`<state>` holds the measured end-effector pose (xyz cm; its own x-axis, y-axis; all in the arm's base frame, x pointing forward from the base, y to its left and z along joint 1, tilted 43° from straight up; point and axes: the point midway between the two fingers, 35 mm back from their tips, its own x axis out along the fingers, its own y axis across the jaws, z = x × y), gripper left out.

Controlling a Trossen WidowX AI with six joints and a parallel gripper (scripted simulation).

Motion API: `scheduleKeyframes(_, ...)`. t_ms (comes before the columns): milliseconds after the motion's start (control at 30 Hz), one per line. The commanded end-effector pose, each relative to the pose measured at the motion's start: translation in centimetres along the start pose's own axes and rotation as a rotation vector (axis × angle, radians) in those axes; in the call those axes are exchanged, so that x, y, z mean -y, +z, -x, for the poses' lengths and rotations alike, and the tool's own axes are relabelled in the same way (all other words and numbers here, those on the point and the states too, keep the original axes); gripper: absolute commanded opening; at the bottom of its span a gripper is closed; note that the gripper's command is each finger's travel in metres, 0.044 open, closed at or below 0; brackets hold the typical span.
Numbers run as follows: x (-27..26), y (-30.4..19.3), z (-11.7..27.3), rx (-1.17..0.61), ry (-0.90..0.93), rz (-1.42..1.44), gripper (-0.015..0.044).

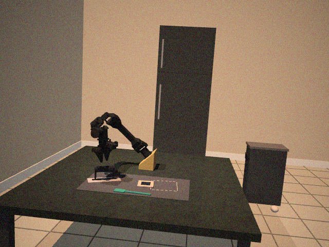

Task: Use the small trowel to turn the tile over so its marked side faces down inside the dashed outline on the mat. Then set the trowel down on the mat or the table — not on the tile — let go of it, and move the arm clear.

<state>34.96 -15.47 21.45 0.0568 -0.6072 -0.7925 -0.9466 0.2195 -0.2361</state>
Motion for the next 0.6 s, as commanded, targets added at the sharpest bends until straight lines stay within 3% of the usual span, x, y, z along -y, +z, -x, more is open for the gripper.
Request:
scheduleKeyframes(0,-0.4,0.0,-0.5,0.038,-0.006,-0.13,0.03)
scheduleKeyframes(567,-1.2,0.0,-1.9,0.201,-0.033,-0.69,0.03)
